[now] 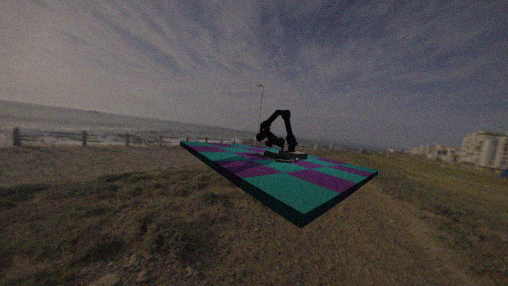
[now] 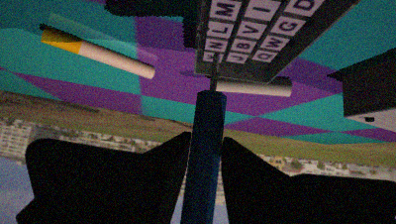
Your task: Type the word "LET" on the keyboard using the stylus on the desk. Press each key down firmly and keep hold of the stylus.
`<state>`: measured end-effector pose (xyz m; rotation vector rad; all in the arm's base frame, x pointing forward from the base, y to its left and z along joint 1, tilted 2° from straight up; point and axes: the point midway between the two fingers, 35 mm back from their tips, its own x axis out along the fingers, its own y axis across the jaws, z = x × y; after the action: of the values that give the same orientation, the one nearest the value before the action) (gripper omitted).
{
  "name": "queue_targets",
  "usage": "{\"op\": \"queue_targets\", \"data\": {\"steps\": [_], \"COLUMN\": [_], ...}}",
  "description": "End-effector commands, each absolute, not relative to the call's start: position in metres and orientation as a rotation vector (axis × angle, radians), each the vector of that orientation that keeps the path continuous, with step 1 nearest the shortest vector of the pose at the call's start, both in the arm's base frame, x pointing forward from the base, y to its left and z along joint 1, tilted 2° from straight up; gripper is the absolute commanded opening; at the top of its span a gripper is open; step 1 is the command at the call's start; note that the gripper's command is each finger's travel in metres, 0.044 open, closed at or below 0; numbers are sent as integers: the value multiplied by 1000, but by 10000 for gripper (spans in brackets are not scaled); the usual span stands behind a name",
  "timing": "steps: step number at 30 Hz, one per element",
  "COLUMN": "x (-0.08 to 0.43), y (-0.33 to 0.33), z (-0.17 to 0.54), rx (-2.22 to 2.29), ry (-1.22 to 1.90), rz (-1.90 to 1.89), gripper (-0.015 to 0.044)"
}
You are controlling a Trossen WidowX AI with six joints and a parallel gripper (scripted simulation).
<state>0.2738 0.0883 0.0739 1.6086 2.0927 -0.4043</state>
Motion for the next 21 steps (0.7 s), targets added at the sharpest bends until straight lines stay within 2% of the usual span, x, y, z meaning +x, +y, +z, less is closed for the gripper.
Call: {"op": "queue_targets", "data": {"steps": [1,2,3,21], "x": [273,272,272,273], "y": [89,89,89,89], "z": [70,69,69,63], "rx": [1615,1615,1615,1615], "ry": [2093,2093,2093,2093], "rz": [-404,-404,-404,-404], "gripper": [53,79,81,81]}}
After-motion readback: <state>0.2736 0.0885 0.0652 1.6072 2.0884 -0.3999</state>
